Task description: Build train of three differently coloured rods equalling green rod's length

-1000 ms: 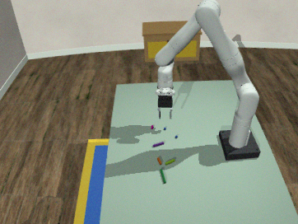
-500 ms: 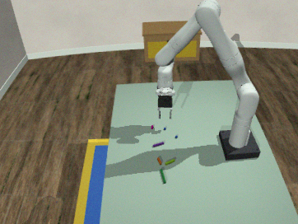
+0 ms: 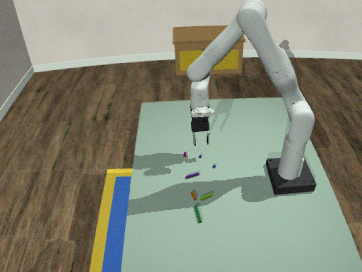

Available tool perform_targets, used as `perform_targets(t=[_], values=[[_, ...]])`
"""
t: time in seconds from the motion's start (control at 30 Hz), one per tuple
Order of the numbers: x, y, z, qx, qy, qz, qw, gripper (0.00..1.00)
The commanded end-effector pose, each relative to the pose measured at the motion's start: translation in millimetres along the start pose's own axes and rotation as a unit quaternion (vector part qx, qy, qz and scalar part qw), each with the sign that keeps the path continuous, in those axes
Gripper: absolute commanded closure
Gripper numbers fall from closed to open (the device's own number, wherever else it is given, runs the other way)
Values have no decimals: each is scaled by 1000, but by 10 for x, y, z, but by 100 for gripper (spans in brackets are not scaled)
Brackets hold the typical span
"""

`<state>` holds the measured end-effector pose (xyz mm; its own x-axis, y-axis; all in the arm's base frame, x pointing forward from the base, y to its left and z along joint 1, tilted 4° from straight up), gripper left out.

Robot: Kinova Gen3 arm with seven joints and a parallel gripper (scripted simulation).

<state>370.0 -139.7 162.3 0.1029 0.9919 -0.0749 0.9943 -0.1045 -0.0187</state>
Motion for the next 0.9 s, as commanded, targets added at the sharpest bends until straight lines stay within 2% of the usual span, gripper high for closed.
perform_targets(t=[0.0, 0.3, 0.37, 0.47, 0.67, 0.87], values=[[-13, -15, 14, 5, -1, -35, 999, 0], [9, -44, 68, 15, 2, -163, 987, 0], [9, -44, 68, 15, 2, -163, 987, 0], [12, -53, 87, 18, 3, -214, 977, 0], [12, -64, 132, 25, 8, -328, 944, 0], [-2, -54, 166, 28, 12, -449, 893, 0]])
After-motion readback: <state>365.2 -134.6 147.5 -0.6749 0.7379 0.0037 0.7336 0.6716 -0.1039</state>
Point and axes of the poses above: the point where the finger pads meet when closed, its own z axis out along the fingers, its own y axis across the jaws, x = y × z, the point moved 9 cm from there along -z, back along the fingers, and after that the axes turned 11 degrees about z, right-handed, at the moved point
